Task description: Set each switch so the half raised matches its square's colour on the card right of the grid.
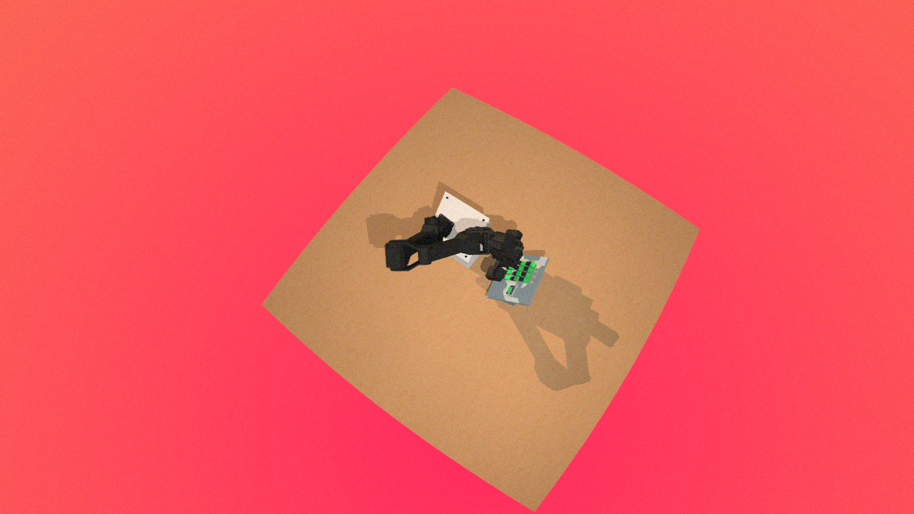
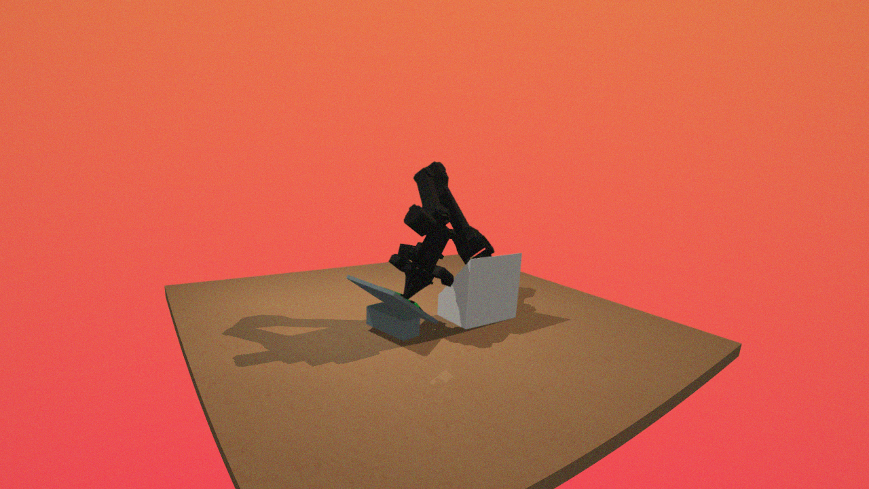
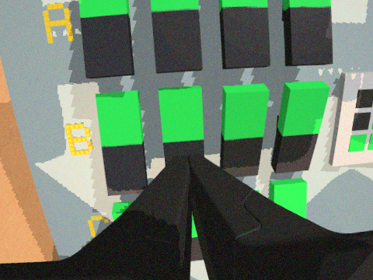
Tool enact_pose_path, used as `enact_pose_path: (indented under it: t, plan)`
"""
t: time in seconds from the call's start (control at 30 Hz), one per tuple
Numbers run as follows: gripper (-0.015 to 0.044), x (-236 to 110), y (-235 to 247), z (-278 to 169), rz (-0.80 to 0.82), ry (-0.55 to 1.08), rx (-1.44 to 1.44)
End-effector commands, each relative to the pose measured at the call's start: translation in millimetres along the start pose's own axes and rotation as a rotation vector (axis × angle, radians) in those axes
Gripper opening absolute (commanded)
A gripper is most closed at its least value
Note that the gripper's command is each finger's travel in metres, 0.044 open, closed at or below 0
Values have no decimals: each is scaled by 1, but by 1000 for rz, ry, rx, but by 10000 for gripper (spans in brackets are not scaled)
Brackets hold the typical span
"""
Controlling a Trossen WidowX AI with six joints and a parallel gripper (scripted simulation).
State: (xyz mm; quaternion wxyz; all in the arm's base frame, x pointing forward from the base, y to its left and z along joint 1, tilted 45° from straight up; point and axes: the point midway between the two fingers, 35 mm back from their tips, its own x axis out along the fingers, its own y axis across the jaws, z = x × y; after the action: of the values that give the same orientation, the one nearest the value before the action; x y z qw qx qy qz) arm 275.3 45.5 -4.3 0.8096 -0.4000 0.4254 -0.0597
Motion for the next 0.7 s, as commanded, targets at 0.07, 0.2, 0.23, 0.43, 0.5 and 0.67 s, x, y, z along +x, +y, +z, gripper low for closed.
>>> enact_pose_path:
  t: [0.07,0.2,0.23,0.43,0.5,0.67]
  plan:
    - [0,1,1,0,4,-1,-4]
    - [0,2,1,0,4,-1,-4]
    - [0,2,1,0,4,-1,-4]
    - [0,-35,4,4,12,20,0]
    - [0,-56,2,3,9,26,-3]
    - [0,-63,1,3,7,27,-4]
